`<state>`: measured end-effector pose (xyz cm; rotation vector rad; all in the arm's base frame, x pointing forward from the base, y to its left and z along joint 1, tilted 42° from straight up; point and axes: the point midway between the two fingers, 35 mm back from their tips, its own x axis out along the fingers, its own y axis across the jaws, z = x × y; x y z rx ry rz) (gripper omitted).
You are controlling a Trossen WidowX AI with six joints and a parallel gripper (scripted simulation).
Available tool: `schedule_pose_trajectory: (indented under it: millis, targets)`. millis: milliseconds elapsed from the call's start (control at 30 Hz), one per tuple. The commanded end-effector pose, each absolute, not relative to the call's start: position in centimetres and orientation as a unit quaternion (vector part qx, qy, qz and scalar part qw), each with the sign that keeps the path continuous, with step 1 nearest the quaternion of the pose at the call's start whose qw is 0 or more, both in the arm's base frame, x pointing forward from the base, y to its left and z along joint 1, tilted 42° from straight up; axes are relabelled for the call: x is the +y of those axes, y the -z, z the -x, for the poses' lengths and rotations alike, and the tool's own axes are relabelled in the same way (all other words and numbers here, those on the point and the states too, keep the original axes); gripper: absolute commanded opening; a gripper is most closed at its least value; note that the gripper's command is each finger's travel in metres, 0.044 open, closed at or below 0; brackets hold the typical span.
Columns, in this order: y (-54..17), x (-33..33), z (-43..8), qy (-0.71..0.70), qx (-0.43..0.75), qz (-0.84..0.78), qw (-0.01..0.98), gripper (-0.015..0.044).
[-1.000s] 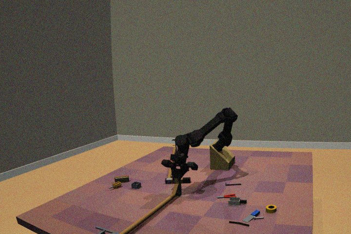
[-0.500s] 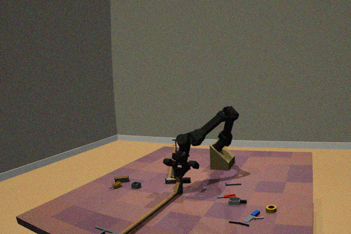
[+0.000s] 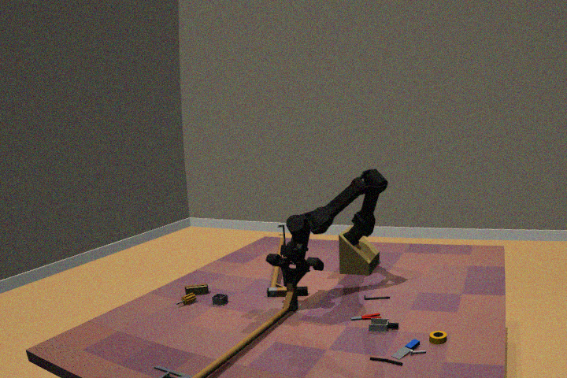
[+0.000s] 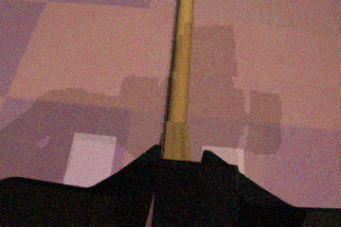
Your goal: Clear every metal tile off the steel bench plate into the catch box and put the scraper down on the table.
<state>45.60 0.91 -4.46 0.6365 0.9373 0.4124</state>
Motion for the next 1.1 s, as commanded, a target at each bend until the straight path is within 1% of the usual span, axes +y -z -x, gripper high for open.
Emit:
schedule_pose_trajectory:
  millis: [0,1067]
  targets:
    - [4.0,0.2,-45.0,-0.189,0.434,-0.298,0.829,0.0]
    - [4.1,-0.1,-40.1,-0.188,0.433,-0.299,0.83,0.0]
